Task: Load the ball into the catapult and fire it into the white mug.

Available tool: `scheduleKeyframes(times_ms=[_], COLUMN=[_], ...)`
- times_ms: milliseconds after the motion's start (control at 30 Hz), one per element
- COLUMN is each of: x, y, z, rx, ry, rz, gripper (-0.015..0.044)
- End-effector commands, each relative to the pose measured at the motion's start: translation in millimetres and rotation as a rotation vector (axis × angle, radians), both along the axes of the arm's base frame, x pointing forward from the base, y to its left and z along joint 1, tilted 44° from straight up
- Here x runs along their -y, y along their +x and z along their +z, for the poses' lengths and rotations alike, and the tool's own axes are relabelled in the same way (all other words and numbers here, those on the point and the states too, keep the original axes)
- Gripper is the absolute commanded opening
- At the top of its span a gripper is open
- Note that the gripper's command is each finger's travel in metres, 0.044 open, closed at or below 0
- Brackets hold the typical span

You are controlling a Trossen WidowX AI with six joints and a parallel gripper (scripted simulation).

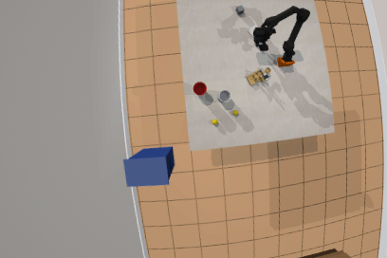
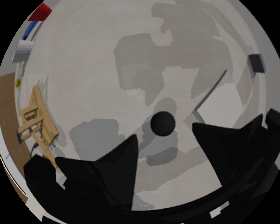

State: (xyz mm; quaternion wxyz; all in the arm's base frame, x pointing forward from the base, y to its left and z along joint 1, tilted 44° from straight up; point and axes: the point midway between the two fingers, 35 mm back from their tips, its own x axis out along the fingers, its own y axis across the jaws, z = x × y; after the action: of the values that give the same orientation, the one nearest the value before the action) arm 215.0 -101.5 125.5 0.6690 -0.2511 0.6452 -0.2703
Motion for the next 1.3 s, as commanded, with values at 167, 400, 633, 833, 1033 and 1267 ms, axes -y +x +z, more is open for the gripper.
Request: scheduleKeyframes(times_ms=[167,400,633,833,1033,1267], x=[11,19,23,23,23,1], y=[0,0,0,0,0,4], z=[-10,-18,-22,-22,-22,-1], rx=[-0.002,-0.002,-0.002,-0.002,-0.002,-0.004], ry=[-0.006,-0.007,-0.009,-0.009,-0.009,0.005], rz=[0.004,0.004,0.004,0.004,0.004,0.024], gripper=[0.03,0.03,0.0247,0.0129,0.007,0.0])
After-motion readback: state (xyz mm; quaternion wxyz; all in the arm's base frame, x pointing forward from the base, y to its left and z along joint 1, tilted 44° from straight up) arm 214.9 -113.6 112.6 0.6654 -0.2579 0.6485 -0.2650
